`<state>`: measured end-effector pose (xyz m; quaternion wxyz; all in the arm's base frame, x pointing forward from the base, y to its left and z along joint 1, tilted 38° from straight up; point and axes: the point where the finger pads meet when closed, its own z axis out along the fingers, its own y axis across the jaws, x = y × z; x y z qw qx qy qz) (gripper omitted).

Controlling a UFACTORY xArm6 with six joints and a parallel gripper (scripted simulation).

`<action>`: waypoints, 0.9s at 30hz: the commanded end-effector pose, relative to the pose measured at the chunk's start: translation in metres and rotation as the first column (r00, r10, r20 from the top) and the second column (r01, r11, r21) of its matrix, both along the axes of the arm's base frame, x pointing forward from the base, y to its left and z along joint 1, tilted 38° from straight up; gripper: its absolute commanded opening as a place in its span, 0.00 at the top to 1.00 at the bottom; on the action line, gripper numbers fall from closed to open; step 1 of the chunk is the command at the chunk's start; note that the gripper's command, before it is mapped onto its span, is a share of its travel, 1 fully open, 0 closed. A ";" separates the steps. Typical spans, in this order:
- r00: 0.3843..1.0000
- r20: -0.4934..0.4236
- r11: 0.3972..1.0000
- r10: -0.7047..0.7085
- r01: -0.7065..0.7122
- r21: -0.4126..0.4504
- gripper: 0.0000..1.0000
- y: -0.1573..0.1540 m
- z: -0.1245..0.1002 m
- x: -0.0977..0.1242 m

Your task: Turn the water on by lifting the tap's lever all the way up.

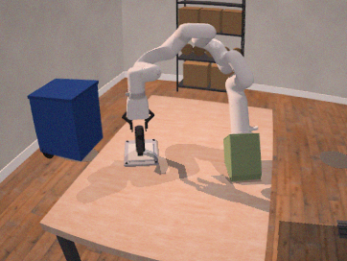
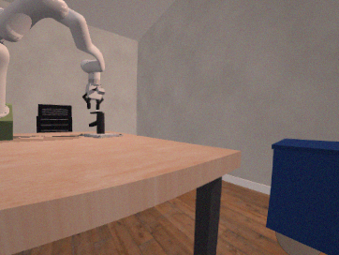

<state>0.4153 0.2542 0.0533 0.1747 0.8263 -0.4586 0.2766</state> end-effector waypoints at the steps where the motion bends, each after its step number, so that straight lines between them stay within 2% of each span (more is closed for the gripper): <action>1: 1.000 0.002 1.000 0.001 -0.001 0.003 0.36 -0.001 -0.002 0.002; 27: 1.000 0.002 1.000 0.001 -0.001 0.003 0.36 -0.004 -0.006 0.003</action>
